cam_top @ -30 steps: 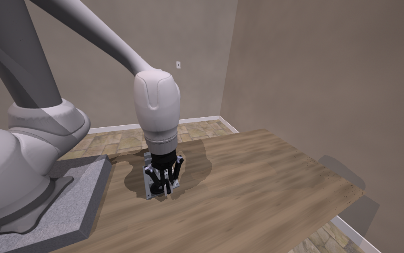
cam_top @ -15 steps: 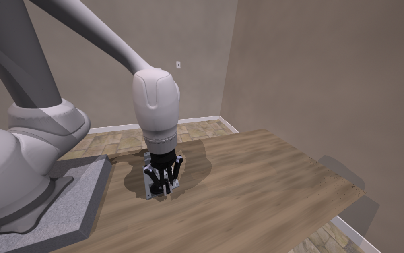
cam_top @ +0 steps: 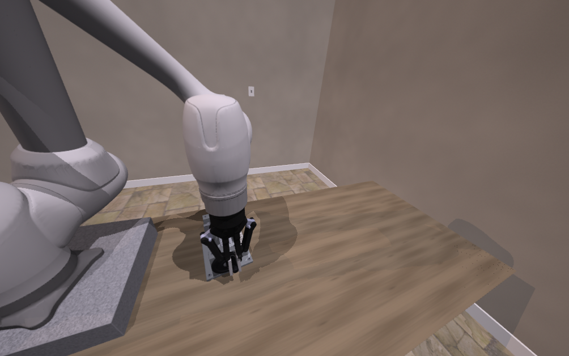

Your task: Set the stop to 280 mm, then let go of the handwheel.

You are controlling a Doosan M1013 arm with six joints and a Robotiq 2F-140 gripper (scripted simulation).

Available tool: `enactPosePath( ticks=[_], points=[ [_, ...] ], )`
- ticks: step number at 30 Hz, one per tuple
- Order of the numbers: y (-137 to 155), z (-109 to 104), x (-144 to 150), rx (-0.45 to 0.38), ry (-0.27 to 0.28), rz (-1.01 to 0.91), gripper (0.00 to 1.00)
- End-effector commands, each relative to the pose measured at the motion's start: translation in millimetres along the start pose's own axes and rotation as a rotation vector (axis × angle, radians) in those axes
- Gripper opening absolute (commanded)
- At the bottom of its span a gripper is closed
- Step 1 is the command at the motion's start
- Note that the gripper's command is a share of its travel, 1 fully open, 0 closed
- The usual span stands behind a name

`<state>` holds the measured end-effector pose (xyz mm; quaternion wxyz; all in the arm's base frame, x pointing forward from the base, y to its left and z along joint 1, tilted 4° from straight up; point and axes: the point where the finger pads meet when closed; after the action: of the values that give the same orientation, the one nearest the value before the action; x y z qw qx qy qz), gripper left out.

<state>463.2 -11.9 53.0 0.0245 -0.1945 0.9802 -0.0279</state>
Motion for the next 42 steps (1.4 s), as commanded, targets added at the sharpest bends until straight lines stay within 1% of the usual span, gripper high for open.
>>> enactPosePath(
  ticks=[1, 18, 26, 35, 42],
  points=[
    [0.1, -0.6, 1.0, 0.000, 0.001, 0.000, 0.04],
    [0.8, -4.9, 10.8, 0.000, 0.001, 0.000, 0.04],
    [1.4, -5.5, 20.0, 0.000, 0.001, 0.000, 0.04],
    [2.2, -2.0, 31.0, 0.000, 0.001, 0.000, 0.04],
    [2.9, 7.2, 40.6, 0.000, 0.001, 0.000, 0.04]
  ],
)
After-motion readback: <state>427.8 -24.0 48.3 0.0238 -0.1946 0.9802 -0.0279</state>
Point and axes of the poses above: the point where the finger pads meet when closed, its own z axis out along the fingers, its own x axis across the jaws, y = z × x, and after that the axes turned 4 degrees about -z, right-handed
